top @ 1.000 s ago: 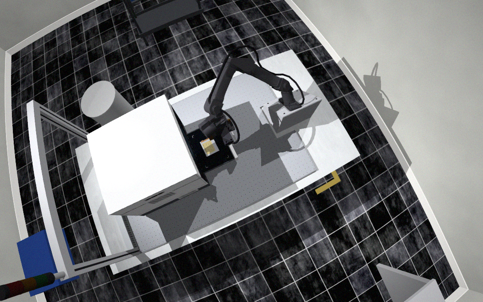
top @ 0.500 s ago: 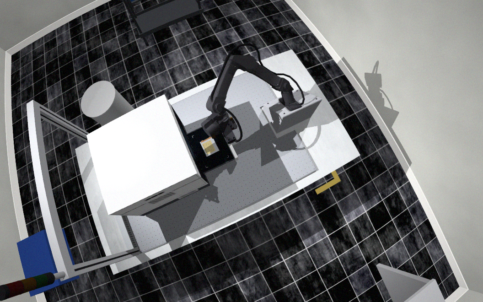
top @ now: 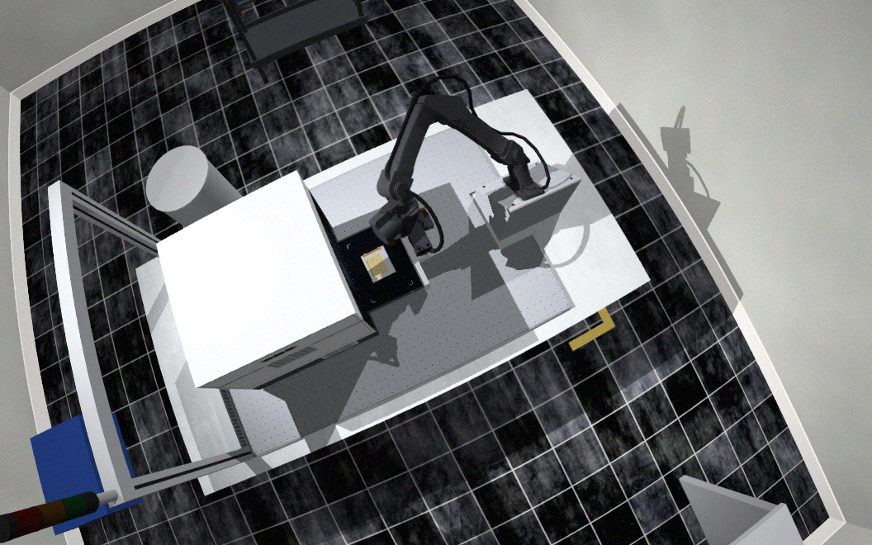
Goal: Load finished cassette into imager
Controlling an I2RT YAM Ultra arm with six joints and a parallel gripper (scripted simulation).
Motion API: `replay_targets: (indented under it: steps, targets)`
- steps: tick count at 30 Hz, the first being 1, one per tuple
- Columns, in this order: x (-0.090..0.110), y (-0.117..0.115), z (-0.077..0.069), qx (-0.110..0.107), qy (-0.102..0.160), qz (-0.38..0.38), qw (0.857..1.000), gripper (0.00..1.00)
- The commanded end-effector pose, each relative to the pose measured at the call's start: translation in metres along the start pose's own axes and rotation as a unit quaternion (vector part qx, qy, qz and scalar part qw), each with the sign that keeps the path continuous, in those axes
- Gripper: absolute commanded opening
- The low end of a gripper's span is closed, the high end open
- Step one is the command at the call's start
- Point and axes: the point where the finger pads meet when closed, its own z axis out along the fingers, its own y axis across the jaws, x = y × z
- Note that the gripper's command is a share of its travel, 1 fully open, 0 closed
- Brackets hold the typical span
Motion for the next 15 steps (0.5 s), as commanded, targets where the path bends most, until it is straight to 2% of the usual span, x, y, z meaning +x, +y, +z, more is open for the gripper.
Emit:
replay_targets:
  steps: [1,3,6,15]
  targets:
    - [-0.002,-0.002,-0.022,0.019,-0.012,0.008,1.0,1.0]
    - [-0.003,0.006,-0.02,0.013,-0.01,0.001,1.0,1.0]
    - [-0.001,-0.005,-0.026,0.024,-0.015,0.013,1.0,1.0]
    - [-0.001,-0.005,-0.026,0.024,-0.015,0.014,1.0,1.0]
